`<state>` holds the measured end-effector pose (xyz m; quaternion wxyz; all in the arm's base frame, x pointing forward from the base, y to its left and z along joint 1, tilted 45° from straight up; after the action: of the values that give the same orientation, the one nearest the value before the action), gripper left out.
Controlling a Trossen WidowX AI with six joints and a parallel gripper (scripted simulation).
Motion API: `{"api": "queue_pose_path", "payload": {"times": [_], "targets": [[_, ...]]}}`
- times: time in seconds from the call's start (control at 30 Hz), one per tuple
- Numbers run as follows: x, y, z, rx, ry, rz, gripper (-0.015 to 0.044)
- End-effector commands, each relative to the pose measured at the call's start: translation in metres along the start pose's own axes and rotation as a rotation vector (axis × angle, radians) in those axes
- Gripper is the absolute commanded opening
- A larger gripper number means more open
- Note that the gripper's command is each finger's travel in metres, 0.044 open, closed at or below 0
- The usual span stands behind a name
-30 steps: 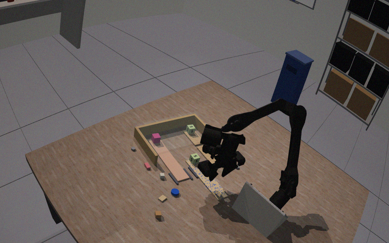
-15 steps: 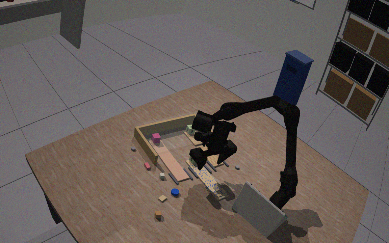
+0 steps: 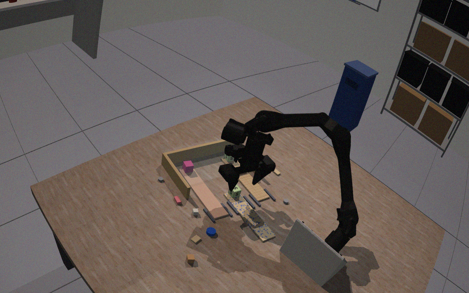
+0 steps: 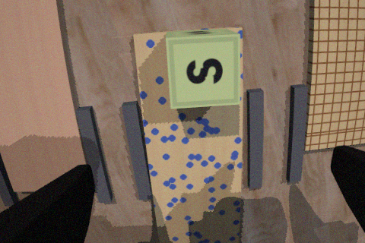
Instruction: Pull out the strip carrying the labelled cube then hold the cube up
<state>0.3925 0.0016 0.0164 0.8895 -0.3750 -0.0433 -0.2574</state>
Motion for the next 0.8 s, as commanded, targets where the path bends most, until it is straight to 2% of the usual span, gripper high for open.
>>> {"api": "queue_pose_path", "payload": {"times": [0.0, 0.13, 0.37, 0.77], "targets": [[0.014, 0.003, 0.0, -0.004, -0.002, 0.004, 0.044], [0.027, 0.006, 0.001, -0.003, -0.002, 0.004, 0.044], [0.027, 0.006, -0.008, -0.003, -0.002, 0.004, 0.0256], [0.028, 0.006, -0.027, -0.004, -0.002, 0.004, 0.025]]}}
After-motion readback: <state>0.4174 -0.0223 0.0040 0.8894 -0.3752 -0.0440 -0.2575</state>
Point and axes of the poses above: the point midway between the two fingers, 35 mm back from their tips, its own z axis back along the fingers, its own y axis across the jaws, x = y × z, the point moved 4 cm from there along z, back along the fingers, and after that the axes turned 12 degrees about -z, right-handed, at the moved point
